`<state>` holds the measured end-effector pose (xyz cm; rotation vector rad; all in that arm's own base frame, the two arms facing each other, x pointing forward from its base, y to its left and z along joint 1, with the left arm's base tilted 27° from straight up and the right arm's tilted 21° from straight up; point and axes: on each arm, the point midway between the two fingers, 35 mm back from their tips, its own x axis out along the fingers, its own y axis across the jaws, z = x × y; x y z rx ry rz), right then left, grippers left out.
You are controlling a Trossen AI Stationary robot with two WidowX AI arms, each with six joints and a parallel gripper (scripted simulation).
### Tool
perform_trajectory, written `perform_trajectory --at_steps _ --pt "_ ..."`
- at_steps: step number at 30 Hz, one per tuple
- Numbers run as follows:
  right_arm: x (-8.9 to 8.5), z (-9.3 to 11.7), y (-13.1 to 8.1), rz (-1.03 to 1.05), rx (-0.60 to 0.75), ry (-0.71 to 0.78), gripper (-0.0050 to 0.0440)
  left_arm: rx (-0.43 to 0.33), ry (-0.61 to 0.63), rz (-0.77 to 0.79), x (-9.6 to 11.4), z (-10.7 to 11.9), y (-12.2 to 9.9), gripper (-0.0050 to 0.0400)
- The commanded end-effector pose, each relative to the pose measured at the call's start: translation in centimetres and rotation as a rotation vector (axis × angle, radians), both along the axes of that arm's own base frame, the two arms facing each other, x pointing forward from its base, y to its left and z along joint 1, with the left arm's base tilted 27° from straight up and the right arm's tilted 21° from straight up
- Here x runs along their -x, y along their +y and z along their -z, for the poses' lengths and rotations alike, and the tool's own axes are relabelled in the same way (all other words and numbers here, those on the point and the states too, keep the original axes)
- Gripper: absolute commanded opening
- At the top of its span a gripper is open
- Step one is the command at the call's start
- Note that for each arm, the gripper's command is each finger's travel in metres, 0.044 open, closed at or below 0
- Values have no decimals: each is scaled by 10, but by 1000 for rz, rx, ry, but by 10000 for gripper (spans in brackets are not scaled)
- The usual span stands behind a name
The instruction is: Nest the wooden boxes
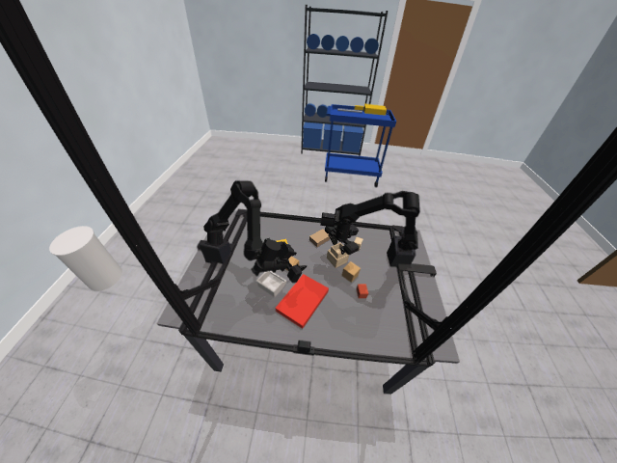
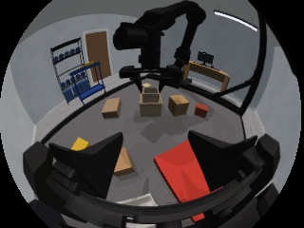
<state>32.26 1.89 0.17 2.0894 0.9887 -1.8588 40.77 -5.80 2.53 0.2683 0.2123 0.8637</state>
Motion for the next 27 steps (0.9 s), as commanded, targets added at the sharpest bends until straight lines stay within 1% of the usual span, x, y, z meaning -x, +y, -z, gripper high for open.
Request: perform_trajectory --at_steps 1,27 --pt "0 2 1 1 -1 0 0 -3 1 -5 1 1 1 400" --pt "1 9 4 1 -1 0 0 -3 1 -5 1 1 1 400"
